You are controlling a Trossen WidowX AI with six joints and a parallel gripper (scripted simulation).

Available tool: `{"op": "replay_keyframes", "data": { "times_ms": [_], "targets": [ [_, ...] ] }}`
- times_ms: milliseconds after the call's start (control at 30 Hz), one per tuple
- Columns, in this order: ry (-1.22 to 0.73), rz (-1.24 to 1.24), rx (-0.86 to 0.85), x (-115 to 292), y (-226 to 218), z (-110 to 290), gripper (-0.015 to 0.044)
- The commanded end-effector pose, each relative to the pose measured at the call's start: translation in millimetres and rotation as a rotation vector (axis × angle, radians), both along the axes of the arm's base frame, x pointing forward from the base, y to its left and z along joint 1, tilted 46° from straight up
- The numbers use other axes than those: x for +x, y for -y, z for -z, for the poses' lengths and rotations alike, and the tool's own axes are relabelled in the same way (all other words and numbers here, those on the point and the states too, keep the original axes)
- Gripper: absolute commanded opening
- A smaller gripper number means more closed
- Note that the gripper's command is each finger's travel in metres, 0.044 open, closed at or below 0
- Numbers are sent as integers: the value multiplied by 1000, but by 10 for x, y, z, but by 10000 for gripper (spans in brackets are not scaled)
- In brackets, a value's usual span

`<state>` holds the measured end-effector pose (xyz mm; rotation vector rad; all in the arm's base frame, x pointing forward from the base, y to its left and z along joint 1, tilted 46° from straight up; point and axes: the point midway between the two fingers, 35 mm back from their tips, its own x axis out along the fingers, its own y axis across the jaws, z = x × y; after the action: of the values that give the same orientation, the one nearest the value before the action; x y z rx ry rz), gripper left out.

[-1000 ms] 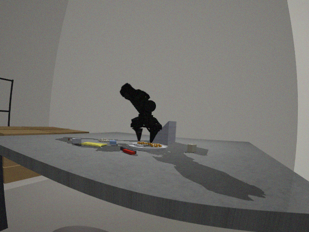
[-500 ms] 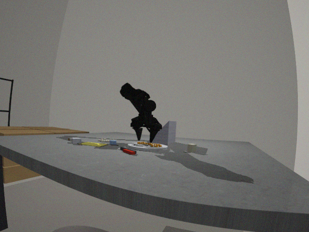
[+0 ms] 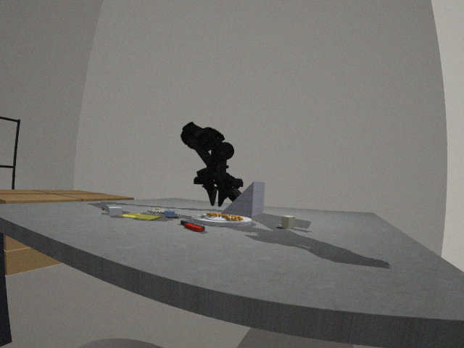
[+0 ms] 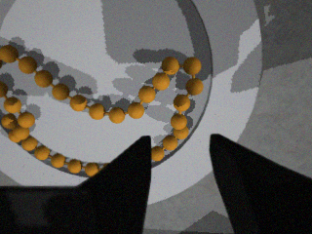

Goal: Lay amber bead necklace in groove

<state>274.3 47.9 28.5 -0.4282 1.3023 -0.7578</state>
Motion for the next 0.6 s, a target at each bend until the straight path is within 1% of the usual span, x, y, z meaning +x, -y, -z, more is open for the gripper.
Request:
{"op": "replay_keyframes", "data": {
  "times_ms": [0,567],
  "targets": [
    [0,-1,-1,-3,-7,-7,120],
    [-7,0,-3,12,174,159,120]
  ]
}}
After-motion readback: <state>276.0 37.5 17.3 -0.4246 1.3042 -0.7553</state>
